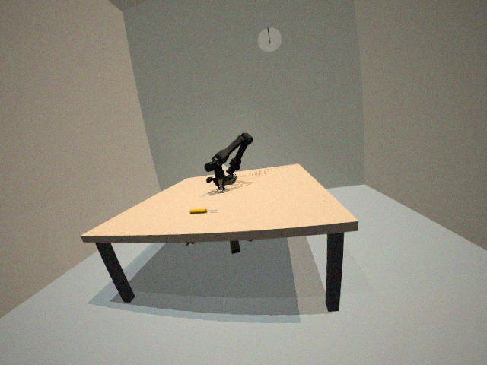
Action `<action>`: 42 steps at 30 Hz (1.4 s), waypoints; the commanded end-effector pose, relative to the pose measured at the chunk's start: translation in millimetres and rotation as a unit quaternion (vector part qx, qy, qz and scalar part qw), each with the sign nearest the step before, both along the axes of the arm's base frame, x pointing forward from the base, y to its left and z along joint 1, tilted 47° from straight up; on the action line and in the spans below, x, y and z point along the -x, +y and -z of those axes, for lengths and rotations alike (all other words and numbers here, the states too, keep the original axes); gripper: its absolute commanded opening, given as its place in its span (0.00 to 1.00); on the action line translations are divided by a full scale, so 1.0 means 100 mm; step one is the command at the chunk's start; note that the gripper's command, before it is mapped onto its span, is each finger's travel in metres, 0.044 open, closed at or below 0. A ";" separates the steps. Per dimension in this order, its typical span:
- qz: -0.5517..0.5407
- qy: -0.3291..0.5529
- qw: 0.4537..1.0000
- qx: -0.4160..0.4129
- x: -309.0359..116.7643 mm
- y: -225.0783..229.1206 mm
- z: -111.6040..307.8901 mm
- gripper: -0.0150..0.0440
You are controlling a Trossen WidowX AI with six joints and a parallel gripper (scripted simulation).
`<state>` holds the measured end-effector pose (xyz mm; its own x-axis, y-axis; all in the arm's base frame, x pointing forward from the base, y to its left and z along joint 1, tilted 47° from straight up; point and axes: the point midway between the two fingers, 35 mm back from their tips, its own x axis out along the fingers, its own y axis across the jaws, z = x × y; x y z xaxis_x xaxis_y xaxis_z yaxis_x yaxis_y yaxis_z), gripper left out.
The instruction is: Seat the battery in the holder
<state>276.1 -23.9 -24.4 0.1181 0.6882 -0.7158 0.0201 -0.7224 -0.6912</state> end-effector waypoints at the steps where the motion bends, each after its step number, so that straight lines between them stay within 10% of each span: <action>1: 0.000 -0.003 1.000 0.000 0.03 0.01 0.00 0.39; 32: 0.001 -0.002 1.000 0.002 0.05 -0.10 -0.10 0.57; 42: 0.000 -0.004 1.000 0.004 0.13 -0.56 -0.54 1.00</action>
